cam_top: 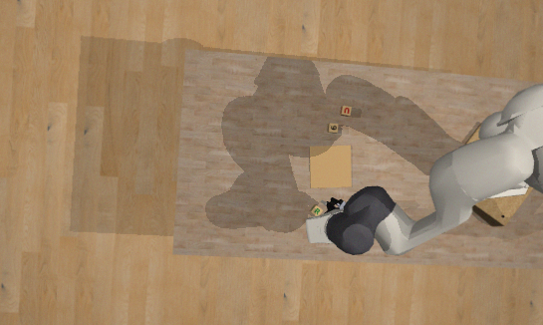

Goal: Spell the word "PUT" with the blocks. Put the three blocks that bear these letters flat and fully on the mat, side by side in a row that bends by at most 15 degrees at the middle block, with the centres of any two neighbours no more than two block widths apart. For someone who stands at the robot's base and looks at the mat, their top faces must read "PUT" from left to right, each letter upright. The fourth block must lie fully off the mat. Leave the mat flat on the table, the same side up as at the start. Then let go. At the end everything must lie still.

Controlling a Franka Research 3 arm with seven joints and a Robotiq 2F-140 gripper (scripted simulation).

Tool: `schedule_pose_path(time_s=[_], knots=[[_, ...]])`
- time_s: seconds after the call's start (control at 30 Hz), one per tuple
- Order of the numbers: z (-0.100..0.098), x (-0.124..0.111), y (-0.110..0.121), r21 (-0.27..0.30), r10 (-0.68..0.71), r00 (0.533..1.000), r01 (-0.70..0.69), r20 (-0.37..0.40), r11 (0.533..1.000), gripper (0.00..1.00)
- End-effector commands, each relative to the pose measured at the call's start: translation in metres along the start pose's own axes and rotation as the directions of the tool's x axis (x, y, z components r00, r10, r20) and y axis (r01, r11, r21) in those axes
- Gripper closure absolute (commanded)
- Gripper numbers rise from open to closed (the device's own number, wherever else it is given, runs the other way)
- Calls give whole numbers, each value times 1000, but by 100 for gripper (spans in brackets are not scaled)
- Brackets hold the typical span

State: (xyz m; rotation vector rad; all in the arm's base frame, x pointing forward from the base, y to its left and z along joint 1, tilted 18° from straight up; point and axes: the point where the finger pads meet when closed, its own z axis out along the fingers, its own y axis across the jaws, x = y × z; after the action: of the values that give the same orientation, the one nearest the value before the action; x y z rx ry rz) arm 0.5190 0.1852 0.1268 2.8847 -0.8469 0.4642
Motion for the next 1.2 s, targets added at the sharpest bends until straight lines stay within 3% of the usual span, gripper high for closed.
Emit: schedule_pose_path(time_s=[0.0,0.9,1.17], knots=[[0,2,-1,2,3,1000,-3,1,1000,60],[2,2,-1,2,3,1000,-3,1,1000,60],[17,2,-1,2,3,1000,-3,1,1000,60]])
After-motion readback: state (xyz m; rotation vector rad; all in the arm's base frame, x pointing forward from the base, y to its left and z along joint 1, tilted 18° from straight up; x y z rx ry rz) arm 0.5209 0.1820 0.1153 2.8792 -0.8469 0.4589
